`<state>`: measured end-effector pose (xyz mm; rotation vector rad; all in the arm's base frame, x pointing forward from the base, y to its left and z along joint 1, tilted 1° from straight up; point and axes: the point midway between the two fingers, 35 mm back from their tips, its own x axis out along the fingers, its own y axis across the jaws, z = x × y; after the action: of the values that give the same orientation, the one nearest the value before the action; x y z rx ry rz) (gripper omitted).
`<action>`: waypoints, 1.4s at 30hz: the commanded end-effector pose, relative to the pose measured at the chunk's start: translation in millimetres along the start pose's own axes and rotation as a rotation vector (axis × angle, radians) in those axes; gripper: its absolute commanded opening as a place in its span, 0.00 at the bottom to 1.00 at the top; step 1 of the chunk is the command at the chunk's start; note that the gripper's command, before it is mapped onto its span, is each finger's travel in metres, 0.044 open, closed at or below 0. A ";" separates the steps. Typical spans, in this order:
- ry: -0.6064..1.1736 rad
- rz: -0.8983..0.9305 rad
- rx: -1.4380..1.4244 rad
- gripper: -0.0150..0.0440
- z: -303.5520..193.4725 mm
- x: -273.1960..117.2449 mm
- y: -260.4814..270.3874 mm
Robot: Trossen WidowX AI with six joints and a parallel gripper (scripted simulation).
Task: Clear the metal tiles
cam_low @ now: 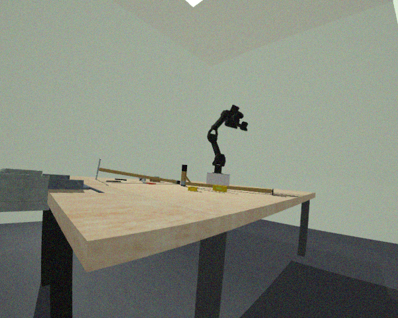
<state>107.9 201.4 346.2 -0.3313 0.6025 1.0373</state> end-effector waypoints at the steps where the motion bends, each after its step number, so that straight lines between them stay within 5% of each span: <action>1: 0.005 0.004 -0.007 1.00 -1.4 0.7 0.6; 22: 0.004 0.001 -0.005 1.00 -1.3 0.8 0.0; 42: -0.076 -0.200 0.232 1.00 23.2 10.5 -56.2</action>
<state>158.9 195.0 352.4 -0.1847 0.6037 0.8150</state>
